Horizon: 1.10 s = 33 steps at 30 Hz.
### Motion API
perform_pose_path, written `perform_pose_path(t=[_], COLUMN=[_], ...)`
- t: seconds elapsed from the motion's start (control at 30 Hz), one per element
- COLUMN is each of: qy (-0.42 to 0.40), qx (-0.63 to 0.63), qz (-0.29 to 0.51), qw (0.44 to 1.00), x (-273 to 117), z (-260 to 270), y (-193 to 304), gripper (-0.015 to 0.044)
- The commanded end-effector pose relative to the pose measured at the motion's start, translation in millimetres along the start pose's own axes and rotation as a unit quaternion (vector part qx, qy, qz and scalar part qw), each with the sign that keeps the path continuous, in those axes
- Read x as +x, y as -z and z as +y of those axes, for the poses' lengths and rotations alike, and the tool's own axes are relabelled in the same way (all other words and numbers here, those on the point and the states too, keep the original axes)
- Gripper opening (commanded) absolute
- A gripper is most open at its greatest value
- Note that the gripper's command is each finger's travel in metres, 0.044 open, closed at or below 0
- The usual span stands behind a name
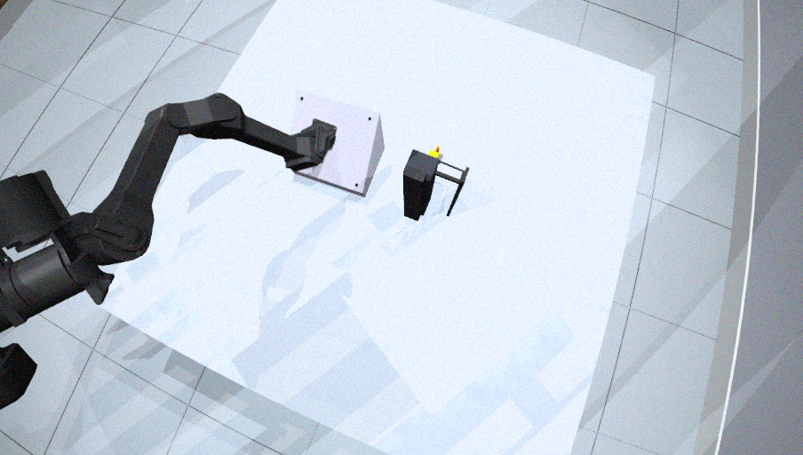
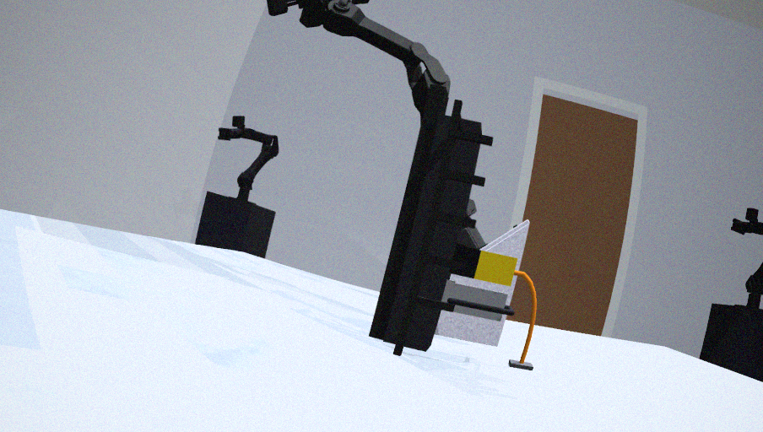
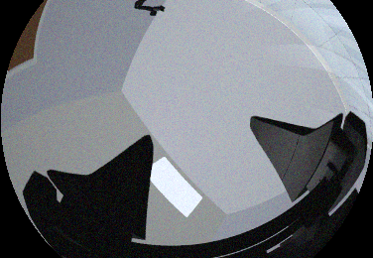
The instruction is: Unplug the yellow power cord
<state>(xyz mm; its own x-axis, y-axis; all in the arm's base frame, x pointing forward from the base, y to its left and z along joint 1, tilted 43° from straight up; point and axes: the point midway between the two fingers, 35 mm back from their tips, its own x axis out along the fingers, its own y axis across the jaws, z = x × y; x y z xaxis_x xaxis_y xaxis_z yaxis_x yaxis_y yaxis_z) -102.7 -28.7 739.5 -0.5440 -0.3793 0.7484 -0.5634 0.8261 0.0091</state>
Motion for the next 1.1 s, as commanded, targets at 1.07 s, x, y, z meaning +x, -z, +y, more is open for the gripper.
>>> perform_pose_path(t=[1.07], qy=[0.433], qx=[-0.331], qz=[0.334], qw=[0.769], x=[-221], z=[-339], y=[73], gripper=[0.0160])
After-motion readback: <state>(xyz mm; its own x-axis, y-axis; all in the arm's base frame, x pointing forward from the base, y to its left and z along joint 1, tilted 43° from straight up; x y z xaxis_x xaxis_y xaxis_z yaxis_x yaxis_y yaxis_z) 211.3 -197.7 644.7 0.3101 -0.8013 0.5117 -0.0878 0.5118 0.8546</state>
